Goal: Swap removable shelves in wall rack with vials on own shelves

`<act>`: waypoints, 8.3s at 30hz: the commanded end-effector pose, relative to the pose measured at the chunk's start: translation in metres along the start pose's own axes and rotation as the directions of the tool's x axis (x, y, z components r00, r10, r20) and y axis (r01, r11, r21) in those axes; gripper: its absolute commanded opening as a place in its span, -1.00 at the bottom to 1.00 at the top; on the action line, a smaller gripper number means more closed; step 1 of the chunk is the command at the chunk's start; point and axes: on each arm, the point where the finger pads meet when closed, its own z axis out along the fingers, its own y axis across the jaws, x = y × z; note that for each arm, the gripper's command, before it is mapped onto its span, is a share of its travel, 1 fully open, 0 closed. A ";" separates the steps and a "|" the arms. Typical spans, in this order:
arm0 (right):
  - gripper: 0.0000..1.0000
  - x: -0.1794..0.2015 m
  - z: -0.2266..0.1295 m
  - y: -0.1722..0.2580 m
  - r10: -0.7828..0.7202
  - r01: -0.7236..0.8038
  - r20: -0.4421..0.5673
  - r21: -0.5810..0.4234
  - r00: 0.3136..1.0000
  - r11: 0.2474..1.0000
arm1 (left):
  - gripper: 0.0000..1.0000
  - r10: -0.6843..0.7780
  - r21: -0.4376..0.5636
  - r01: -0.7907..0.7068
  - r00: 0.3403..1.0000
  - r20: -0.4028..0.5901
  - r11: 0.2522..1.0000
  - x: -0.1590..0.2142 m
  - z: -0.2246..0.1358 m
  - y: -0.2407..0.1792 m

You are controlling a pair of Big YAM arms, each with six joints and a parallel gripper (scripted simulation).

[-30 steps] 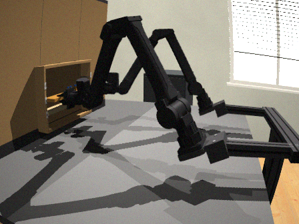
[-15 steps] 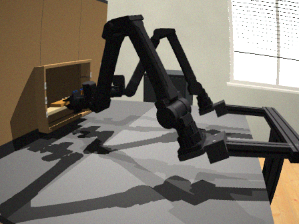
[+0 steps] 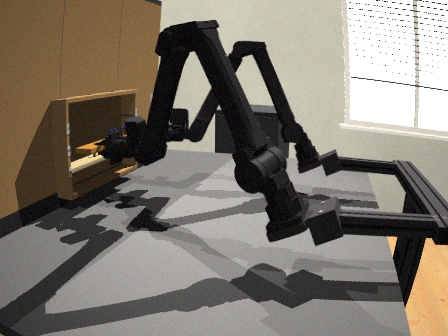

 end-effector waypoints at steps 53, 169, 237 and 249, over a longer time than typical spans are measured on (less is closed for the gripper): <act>-0.76 -0.001 -0.062 0.103 0.018 -0.017 0.011 -0.080 1.000 0.997 | -0.76 -0.026 -0.078 0.027 1.000 0.003 0.997 -0.003 -0.062 0.105; -0.76 0.000 0.121 0.116 0.024 -0.024 -0.003 -0.093 1.000 0.995 | -0.76 -0.036 -0.077 0.036 0.999 -0.009 0.996 -0.001 0.118 0.113; 0.68 -0.008 0.049 -0.066 0.008 -0.007 0.027 -0.034 1.000 0.999 | 0.68 0.001 -0.044 -0.001 1.000 -0.014 0.999 0.002 0.047 -0.071; 0.68 -0.003 0.045 -0.075 0.007 -0.007 0.008 -0.032 1.000 0.999 | 0.68 -0.016 -0.041 0.016 1.000 -0.002 0.999 -0.005 0.043 -0.071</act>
